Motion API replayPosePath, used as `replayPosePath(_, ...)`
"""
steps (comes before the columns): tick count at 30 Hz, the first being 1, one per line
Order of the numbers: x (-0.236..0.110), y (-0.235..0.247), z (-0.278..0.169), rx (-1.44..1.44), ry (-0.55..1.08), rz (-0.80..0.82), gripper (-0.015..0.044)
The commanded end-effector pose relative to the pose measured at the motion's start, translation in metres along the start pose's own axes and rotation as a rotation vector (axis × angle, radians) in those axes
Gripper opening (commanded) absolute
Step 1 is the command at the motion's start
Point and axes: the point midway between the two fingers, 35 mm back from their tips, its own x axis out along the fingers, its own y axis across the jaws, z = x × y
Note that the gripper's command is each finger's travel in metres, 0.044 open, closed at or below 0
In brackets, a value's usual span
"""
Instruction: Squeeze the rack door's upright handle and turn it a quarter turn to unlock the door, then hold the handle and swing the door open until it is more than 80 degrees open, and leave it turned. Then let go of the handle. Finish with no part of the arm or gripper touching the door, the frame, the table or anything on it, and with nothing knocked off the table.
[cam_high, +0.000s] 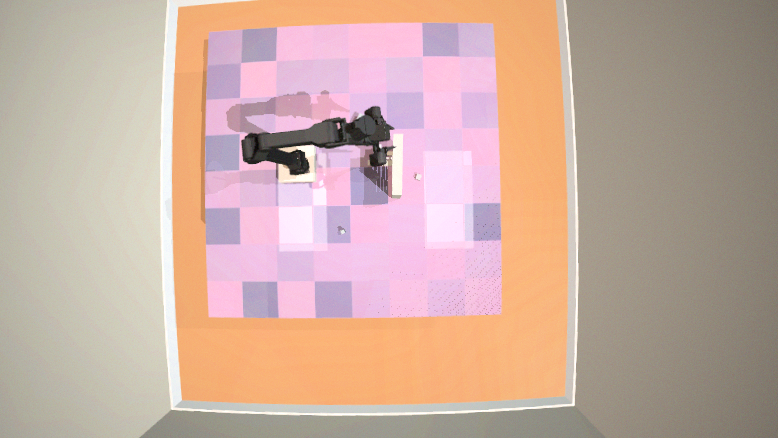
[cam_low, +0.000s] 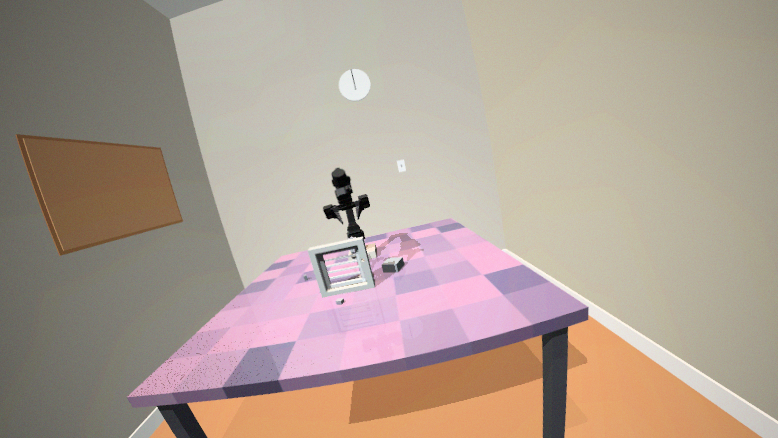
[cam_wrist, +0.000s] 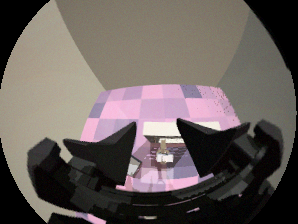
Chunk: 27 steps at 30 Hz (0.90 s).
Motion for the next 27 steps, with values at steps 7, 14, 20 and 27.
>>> replayPosePath(7,0.01,-0.005,-0.014,0.03,0.226,-0.029,0.0293)
replayPosePath(14,0.012,-0.008,-0.025,0.047,0.381,-0.047,0.0293)
replayPosePath(20,0.011,-0.011,-0.034,0.061,0.514,-0.063,0.0293)
replayPosePath(27,0.007,-0.013,-0.045,0.077,0.669,-0.083,0.0293)
